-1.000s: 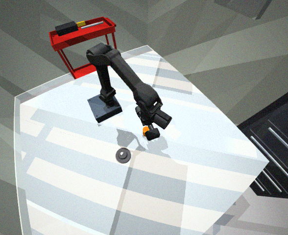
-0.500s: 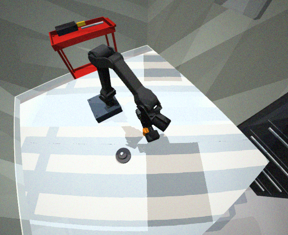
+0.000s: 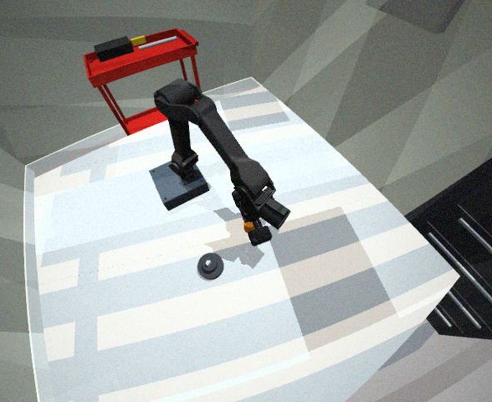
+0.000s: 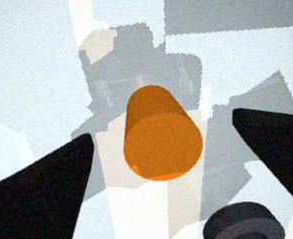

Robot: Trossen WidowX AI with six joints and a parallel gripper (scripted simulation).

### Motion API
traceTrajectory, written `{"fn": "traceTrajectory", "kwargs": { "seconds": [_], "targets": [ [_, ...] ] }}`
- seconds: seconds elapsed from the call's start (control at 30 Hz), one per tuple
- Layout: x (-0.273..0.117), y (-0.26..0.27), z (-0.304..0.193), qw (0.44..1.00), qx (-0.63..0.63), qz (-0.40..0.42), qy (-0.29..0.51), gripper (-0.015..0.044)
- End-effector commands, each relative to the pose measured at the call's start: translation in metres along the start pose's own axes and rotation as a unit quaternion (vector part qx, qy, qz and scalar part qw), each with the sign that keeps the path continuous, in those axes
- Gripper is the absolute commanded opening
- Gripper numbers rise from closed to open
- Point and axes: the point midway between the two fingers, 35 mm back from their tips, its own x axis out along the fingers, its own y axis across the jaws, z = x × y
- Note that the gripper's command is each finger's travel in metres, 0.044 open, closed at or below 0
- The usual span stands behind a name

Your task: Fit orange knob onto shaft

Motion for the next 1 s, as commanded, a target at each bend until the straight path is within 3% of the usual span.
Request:
{"fn": "traceTrajectory", "kwargs": {
  "seconds": [0.0,0.47,0.83,0.97],
  "targets": [
    [0.009,0.002,0.0,1.0,-0.002,0.003,0.0,0.044],
    [0.029,0.003,-0.001,1.0,-0.001,0.003,0.0,0.044],
    [0.029,0.003,-0.001,1.0,-0.001,0.003,0.0,0.0151],
    [0.029,0.003,-0.001,1.0,-0.001,0.003,0.0,0.0125]
  ]
}}
